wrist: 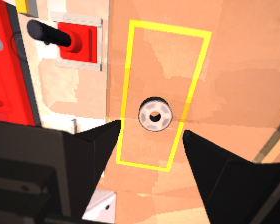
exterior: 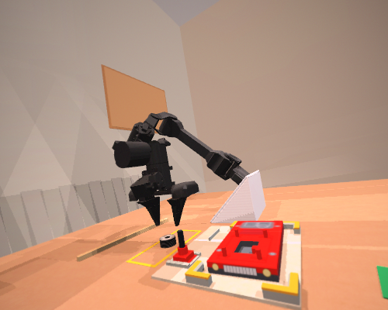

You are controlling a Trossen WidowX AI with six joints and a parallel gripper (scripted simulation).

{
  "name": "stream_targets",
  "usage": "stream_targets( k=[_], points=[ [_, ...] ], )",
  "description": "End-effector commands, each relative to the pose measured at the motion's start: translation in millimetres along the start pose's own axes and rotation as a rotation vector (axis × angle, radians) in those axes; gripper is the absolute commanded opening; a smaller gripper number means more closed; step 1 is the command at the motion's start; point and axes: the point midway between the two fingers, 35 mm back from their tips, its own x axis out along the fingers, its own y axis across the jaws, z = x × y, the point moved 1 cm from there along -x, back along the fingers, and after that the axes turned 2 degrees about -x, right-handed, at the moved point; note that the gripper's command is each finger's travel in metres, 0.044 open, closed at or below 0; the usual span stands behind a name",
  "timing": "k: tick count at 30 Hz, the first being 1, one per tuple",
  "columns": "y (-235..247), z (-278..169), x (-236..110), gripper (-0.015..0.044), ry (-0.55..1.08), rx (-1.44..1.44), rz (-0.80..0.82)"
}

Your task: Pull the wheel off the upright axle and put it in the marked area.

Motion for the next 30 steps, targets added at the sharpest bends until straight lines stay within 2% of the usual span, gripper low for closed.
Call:
stream_targets(
  k=[1,3,5,8,9,13,30],
  points=[
    [-3,0,-24,0.0300,-0.014,0.010,-0.007],
    [-3,0,-24,0.0300,-0.014,0.010,-0.007],
    [5,-4,-24,0.0352,-0.021,0.003,0.003],
    [25,-36,-47,0.0431,-0.016,0.004,0.009],
    [30,-48,-54,0.0440,-0.013,0.004,0.008],
    [40,-79,-67,0.0440,-0.009,0.006,-0.003],
    [40,-79,-67,0.0440,-0.009,0.006,-0.003]
  ],
)
